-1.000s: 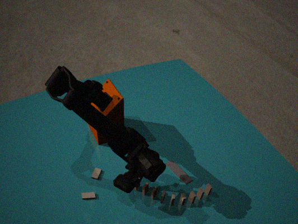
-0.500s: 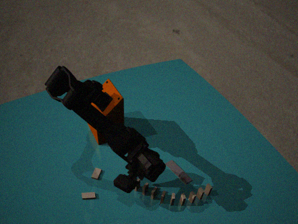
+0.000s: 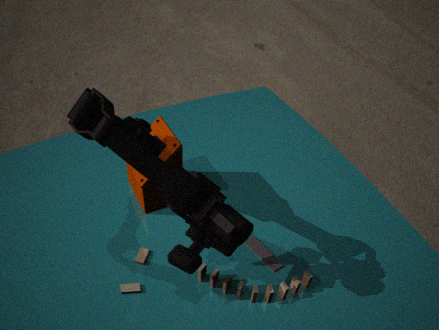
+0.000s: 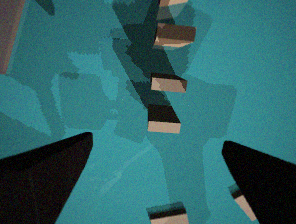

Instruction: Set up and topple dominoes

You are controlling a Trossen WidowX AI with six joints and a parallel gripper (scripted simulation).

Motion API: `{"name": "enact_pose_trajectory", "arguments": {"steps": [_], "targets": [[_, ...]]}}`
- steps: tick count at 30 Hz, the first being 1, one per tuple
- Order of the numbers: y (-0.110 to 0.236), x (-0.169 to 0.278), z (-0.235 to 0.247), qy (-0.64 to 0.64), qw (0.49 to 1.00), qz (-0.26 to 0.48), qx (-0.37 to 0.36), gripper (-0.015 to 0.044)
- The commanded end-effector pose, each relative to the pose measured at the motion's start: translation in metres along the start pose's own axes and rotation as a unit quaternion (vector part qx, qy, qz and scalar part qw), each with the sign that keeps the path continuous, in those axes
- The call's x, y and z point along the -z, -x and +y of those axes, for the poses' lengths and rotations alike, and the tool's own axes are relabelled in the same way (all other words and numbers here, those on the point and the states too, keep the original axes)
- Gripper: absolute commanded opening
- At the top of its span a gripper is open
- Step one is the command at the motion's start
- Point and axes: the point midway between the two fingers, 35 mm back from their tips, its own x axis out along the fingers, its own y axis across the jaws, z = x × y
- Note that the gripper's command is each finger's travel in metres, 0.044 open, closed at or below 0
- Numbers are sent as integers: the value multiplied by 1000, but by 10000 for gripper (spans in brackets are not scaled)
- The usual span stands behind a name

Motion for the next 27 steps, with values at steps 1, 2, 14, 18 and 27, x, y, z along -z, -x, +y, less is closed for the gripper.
{"name": "enact_pose_trajectory", "arguments": {"steps": [1,2,14,18,27], "targets": [[70,-3,-3,-9,1000,-17,3,440],[82,-1,-2,-9,1000,-16,4,440],[57,54,-35,-238,971,-18,-7,440],[28,105,-50,-433,901,-16,-7,440],[6,151,-52,-587,809,-13,1,440]]}}
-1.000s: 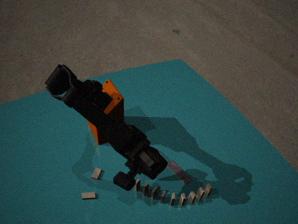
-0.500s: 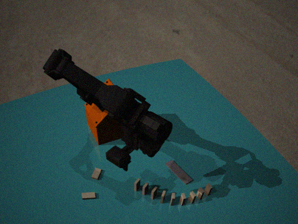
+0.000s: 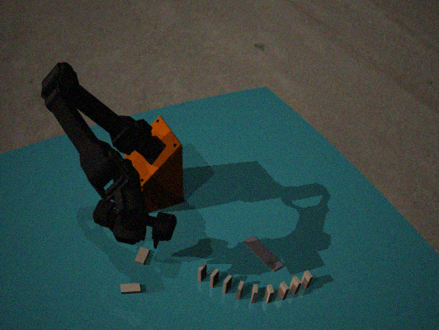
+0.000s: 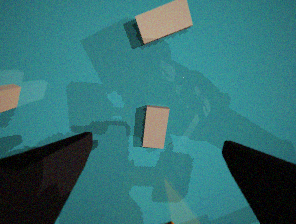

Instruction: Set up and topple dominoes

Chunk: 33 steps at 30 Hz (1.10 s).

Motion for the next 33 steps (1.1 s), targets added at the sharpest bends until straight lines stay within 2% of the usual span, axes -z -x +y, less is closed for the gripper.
{"name": "enact_pose_trajectory", "arguments": {"steps": [1,4,11,30,33], "targets": [[-1,2,-2,-16,1000,-3,0,440],[-12,2,-2,-13,1000,0,-1,440],[-62,-1,-6,-15,1000,-3,1,440],[-81,2,-6,-15,1000,-4,2,440],[-81,2,-6,-15,1000,-4,2,361]]}}
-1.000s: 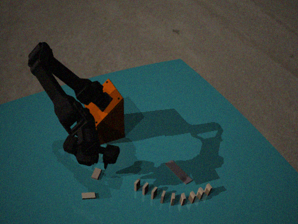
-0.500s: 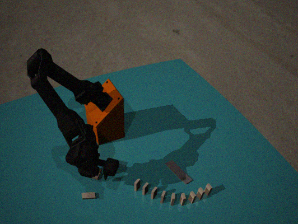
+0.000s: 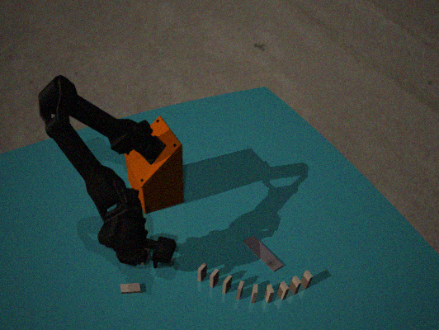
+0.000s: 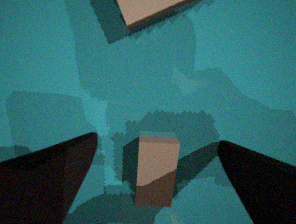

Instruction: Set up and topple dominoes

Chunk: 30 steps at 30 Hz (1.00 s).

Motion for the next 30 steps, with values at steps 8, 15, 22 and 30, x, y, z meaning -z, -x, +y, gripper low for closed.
{"name": "enact_pose_trajectory", "arguments": {"steps": [8,15,22,30], "targets": [[-1,2,0,3,1000,2,-2,151],[-1,2,0,3,1000,2,-2,107],[21,2,1,3,1000,2,-2,107],[128,1,5,3,1000,4,-4,107]]}}
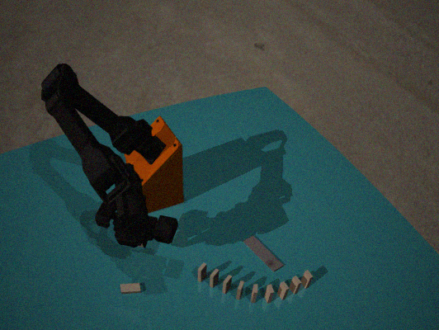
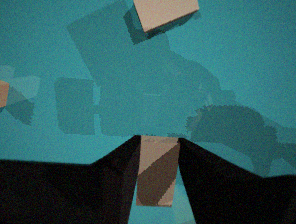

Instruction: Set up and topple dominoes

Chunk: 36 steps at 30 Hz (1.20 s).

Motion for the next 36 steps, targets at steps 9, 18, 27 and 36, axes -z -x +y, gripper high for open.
{"name": "enact_pose_trajectory", "arguments": {"steps": [9,18,27,36], "targets": [[94,-2,0,-7,1000,-10,-1,107],[108,-50,11,62,998,-10,-3,107],[117,-140,27,200,980,-13,-2,107],[105,-217,33,331,943,-16,3,107]]}}
